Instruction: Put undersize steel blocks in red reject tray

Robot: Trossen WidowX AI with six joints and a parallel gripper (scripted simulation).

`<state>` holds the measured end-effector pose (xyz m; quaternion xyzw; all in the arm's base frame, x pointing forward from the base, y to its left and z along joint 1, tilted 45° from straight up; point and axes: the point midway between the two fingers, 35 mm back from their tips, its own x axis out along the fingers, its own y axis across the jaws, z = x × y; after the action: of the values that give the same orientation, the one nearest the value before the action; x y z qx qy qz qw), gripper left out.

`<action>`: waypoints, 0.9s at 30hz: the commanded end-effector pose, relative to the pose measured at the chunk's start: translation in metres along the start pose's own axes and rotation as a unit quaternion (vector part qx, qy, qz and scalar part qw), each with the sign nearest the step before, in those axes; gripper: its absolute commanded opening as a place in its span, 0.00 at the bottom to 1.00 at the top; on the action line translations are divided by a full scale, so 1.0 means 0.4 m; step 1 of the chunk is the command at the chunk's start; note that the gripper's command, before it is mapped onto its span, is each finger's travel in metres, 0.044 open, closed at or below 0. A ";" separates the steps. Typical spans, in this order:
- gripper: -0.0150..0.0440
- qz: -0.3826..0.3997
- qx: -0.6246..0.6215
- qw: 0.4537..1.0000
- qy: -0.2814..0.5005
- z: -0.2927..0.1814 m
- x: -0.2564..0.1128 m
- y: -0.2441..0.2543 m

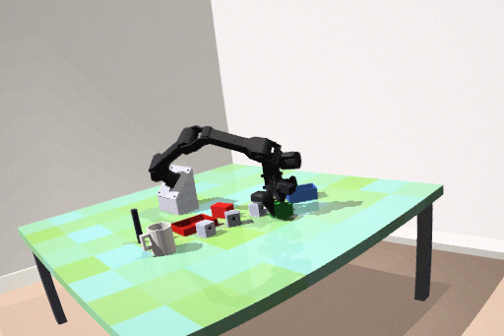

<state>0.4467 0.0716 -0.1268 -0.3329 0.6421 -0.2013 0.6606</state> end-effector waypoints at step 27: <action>0.25 -0.001 -0.001 1.000 -0.005 -0.020 -0.018 0.000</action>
<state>0.4364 0.0700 -0.1272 -0.3366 0.6449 -0.2008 0.6562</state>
